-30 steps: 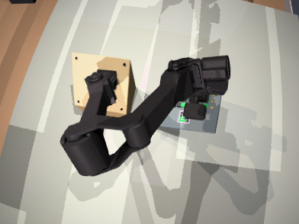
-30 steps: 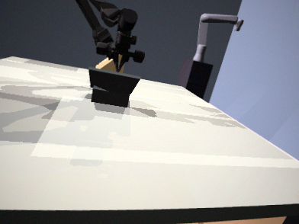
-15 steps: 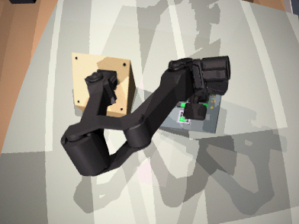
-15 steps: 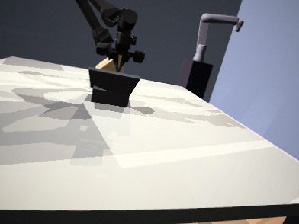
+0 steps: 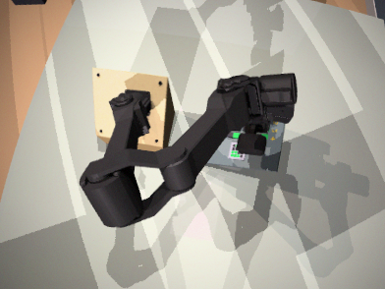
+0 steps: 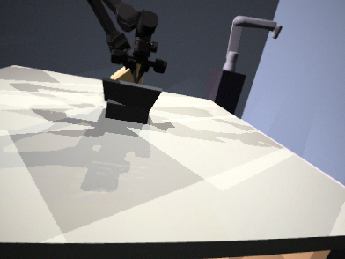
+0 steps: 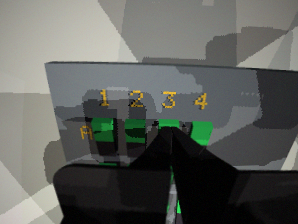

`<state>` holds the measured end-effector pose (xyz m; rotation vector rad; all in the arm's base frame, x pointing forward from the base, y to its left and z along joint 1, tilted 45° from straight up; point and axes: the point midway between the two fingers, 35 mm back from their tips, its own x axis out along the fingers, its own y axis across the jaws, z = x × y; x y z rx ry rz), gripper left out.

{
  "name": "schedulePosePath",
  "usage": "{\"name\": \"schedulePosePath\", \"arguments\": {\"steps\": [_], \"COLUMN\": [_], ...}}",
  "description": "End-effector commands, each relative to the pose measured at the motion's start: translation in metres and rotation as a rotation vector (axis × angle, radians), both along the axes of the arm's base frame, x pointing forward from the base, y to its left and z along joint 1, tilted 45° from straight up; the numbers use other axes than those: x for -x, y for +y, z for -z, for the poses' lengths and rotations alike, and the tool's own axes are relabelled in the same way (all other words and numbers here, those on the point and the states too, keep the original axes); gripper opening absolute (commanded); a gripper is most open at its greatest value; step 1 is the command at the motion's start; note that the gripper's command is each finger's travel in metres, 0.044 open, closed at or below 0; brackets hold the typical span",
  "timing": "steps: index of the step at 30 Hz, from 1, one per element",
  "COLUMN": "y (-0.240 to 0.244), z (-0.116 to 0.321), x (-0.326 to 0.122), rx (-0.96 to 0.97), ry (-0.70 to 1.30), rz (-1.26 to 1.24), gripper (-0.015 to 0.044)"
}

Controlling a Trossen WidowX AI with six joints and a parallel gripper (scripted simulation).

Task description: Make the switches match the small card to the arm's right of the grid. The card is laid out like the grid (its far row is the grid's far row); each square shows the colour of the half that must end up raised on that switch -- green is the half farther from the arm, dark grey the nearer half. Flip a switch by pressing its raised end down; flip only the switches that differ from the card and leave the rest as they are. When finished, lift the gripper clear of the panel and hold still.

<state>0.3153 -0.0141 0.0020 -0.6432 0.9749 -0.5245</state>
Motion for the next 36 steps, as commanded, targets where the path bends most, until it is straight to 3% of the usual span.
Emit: {"name": "schedulePosePath", "arguments": {"steps": [1, 18, 25, 36], "y": [0.000, 0.000, 0.041, 0.021], "z": [0.001, 0.000, -0.034, -0.045], "x": [0.000, 0.000, 0.031, 0.029], "rx": [-0.001, 0.000, 0.000, 0.000], "ry": [0.004, 0.001, -0.012, -0.007], "rz": [-0.003, 0.000, -0.022, -0.017], "gripper": [0.0000, 0.0000, 0.0000, 0.0000]}}
